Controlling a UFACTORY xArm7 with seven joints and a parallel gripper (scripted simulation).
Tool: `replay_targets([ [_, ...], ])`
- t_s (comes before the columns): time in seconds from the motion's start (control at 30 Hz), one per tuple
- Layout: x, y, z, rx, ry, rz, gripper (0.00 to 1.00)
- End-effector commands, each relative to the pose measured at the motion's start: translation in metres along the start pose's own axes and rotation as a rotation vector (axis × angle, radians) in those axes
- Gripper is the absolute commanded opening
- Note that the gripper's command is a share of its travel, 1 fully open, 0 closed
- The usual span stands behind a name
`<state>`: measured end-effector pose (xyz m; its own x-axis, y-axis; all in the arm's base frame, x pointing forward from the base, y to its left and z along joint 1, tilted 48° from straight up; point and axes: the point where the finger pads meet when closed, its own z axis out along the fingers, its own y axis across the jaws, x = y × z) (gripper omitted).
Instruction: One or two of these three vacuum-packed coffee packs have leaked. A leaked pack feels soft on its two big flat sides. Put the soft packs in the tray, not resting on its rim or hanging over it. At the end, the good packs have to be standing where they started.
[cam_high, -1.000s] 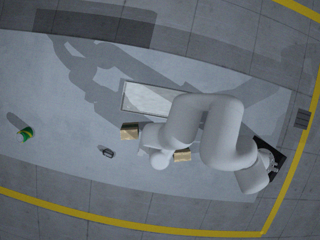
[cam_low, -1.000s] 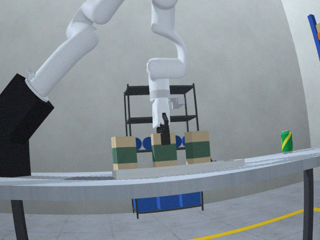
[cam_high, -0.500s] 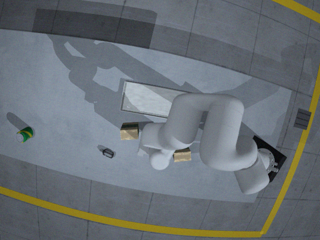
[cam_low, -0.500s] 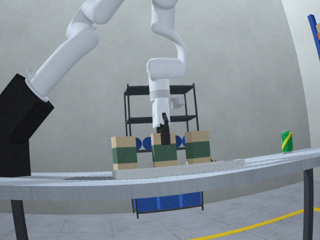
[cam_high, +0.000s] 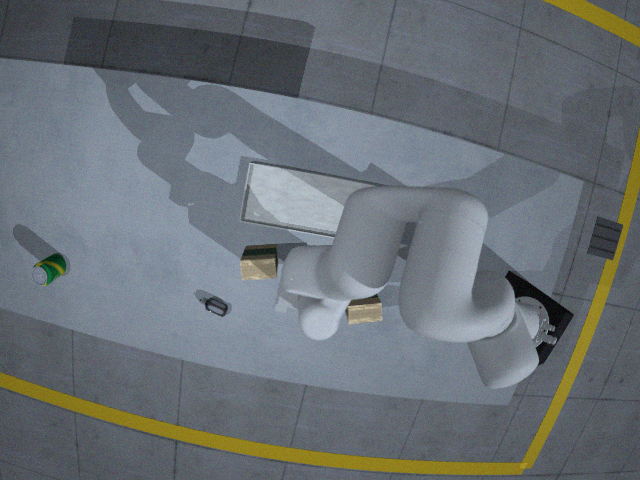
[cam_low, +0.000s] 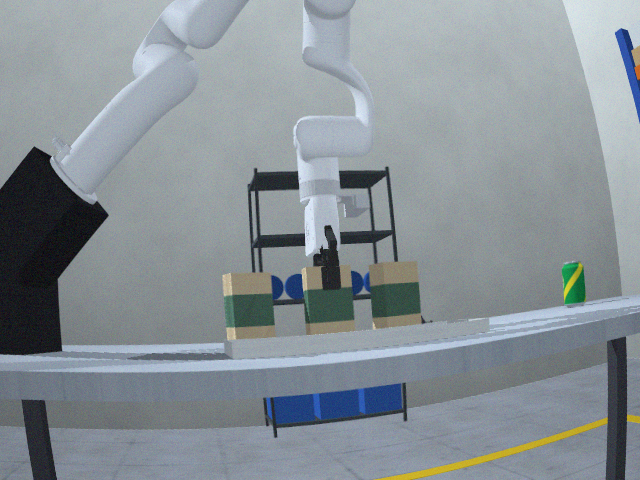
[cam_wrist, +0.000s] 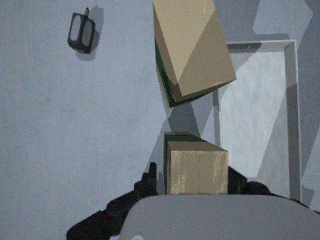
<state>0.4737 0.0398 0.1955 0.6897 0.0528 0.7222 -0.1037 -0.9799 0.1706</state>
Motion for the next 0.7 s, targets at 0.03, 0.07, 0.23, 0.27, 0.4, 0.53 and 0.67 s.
replay_targets([
  [0.03, 0.001, -0.001, -0.001, 0.002, 0.002, 0.000, 0.83],
  [0.07, 0.001, -0.001, -0.001, 0.002, 0.002, 0.000, 0.83],
  [0.23, 0.001, -0.001, -0.001, 0.002, 0.002, 0.000, 0.83],
  [0.27, 0.001, -0.001, -0.001, 0.002, 0.002, 0.000, 0.83],
  [0.4, 0.001, -0.001, -0.001, 0.002, 0.002, 0.000, 0.83],
  [0.53, 0.001, -0.001, -0.003, 0.002, 0.002, 0.000, 0.83],
  [0.67, 0.001, -0.001, -0.023, 0.002, 0.002, 0.000, 0.83],
])
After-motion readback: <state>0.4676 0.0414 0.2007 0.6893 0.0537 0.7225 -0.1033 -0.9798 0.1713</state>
